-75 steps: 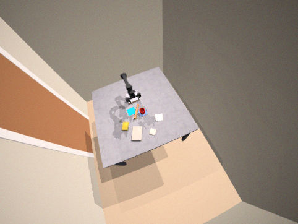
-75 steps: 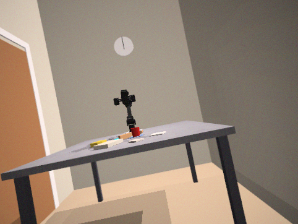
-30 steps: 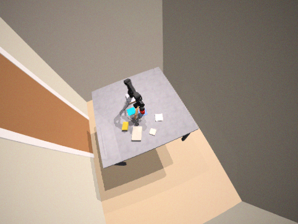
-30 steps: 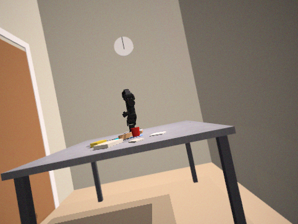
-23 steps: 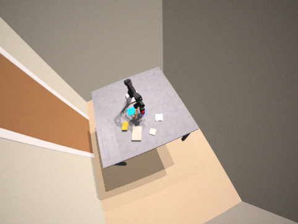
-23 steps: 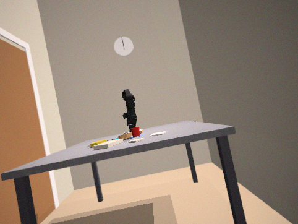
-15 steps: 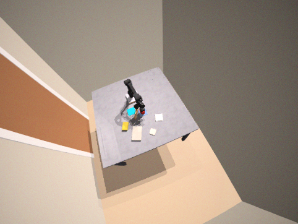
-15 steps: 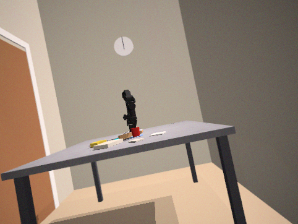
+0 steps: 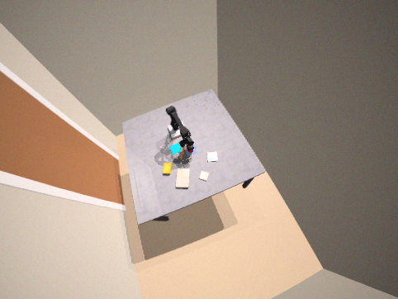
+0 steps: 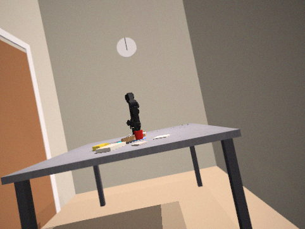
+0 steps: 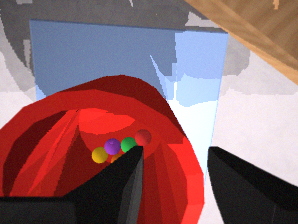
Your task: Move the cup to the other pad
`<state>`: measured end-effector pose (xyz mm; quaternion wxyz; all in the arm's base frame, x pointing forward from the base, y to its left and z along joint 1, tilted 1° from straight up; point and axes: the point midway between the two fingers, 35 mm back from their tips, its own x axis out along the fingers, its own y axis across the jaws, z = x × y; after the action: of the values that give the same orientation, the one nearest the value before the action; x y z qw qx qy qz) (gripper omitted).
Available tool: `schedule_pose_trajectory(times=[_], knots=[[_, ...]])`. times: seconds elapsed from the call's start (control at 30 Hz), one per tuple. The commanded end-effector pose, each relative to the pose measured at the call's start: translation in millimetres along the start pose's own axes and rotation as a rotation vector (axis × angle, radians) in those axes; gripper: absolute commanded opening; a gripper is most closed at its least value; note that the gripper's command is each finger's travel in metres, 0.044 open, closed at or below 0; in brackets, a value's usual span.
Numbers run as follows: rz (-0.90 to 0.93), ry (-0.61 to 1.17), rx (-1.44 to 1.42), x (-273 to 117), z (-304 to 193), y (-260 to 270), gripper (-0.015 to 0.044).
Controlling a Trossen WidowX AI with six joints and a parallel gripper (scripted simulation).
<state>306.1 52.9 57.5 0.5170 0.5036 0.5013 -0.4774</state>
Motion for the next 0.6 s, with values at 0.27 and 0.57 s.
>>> schedule_pose_trajectory(times=[0.27, 0.57], knots=[[-0.006, -0.001, 0.000, 6.1, 0.2, -1.6, 0.0095], [-0.006, -0.001, 0.000, 6.1, 0.2, -1.6, 0.0035]])
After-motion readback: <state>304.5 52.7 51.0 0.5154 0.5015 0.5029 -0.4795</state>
